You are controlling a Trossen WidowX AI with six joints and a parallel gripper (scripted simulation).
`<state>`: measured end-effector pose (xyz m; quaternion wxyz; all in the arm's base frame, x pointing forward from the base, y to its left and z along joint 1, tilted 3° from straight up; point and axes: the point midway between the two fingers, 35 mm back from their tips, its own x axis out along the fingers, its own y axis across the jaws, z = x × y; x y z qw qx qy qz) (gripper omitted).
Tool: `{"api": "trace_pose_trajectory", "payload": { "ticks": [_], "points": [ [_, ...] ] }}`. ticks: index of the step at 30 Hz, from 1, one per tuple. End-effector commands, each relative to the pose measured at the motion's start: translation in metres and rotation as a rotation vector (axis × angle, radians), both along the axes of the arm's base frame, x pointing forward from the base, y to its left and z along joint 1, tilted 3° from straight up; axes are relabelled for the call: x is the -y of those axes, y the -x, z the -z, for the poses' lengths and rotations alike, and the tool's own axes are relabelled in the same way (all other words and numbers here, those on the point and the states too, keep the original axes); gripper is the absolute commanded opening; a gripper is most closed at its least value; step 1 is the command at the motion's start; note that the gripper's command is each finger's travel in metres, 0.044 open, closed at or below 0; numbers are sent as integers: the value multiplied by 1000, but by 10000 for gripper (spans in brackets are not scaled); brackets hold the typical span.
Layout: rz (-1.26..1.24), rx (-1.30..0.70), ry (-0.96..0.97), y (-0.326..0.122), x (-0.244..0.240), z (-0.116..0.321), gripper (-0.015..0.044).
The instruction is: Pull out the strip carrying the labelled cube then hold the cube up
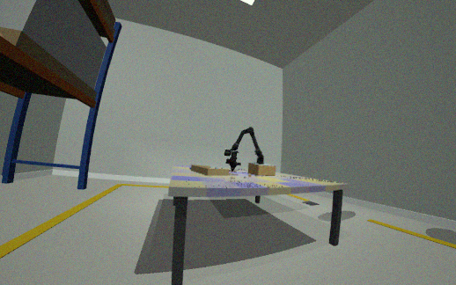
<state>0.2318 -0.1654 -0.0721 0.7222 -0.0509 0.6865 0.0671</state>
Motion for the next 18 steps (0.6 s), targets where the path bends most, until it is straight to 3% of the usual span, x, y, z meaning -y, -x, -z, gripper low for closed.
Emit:
{"api": "trace_pose_trajectory", "payload": {
  "ticks": [1, 5, 10, 15, 18],
  "points": [
    [-3, -26, -8, 8, -4, 4, 0],
    [-3, -26, -8, 8, -4, 4, 0],
    [-3, -23, -7, 0, 2, -40, 0],
    [-3, -25, -7, 0, 2, -42, 0],
    [75, -26, -10, -13, -1, -42, 79]
  ]
}}
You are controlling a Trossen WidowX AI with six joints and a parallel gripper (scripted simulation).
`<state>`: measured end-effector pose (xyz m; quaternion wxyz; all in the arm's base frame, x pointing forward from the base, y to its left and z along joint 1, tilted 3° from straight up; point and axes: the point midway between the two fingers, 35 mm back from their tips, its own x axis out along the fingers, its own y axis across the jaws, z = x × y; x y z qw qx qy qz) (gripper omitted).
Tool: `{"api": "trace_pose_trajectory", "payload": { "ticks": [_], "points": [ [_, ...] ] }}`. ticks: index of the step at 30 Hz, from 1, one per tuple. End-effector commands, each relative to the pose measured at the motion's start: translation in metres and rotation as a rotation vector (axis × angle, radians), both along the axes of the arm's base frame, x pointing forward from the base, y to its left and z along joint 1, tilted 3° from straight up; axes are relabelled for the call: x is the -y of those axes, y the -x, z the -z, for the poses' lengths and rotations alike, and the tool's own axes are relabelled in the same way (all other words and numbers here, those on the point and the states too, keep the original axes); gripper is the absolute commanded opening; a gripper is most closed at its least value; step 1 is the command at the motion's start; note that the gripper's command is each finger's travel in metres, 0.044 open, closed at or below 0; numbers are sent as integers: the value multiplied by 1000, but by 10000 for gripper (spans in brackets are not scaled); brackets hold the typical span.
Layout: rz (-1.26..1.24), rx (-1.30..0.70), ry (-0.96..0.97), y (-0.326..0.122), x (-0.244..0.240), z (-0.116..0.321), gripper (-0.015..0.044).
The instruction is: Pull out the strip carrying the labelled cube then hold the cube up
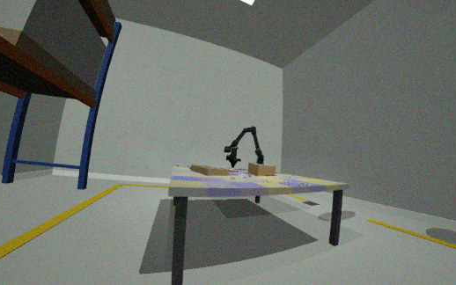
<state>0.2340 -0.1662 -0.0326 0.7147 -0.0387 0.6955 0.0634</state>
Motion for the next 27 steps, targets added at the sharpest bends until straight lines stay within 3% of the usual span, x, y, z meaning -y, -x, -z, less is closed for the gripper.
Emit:
{"api": "trace_pose_trajectory", "payload": {
  "ticks": [1, 14, 27],
  "points": [
    [86, -2, 0, -17, -3, -3, 105],
    [97, 1, -1, -58, -14, -7, 440],
    [97, 4, -2, -97, -22, -13, 440]
  ]
}}
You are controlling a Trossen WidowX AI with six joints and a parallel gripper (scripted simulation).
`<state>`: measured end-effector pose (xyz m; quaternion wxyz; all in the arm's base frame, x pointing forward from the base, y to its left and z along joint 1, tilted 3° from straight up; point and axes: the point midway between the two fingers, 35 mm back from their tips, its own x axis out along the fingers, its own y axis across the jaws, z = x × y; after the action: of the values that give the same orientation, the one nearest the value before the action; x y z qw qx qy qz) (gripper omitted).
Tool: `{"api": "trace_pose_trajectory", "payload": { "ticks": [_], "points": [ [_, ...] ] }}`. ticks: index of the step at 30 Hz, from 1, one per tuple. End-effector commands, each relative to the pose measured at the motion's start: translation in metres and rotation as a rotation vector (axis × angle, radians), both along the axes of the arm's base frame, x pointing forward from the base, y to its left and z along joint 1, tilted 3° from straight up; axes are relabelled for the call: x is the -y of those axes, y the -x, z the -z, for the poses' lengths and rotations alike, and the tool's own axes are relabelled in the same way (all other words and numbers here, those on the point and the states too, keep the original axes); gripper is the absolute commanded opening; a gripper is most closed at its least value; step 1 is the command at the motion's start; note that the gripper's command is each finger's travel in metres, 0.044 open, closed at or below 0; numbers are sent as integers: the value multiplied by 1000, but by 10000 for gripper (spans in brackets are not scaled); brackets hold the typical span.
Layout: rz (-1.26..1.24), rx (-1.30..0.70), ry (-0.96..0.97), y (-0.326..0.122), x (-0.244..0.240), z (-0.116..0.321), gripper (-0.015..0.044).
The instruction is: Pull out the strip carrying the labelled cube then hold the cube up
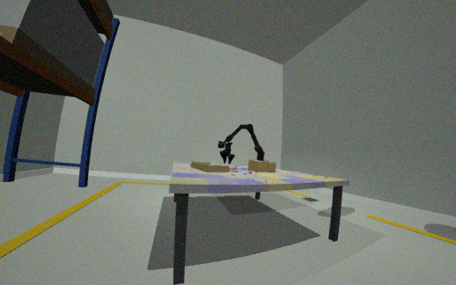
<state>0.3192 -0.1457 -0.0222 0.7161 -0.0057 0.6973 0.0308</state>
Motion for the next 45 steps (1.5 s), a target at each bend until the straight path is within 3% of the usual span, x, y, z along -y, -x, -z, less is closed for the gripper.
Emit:
{"api": "trace_pose_trajectory", "payload": {
  "ticks": [1, 33, 40, 45],
  "points": [
    [4, 7, 0, -15, -2, -3, 440],
    [4, 15, -1, -109, -13, -24, 440],
    [4, 15, -1, -109, -13, -15, 256],
    [4, 15, -1, -110, -13, -7, 250]
  ]
}}
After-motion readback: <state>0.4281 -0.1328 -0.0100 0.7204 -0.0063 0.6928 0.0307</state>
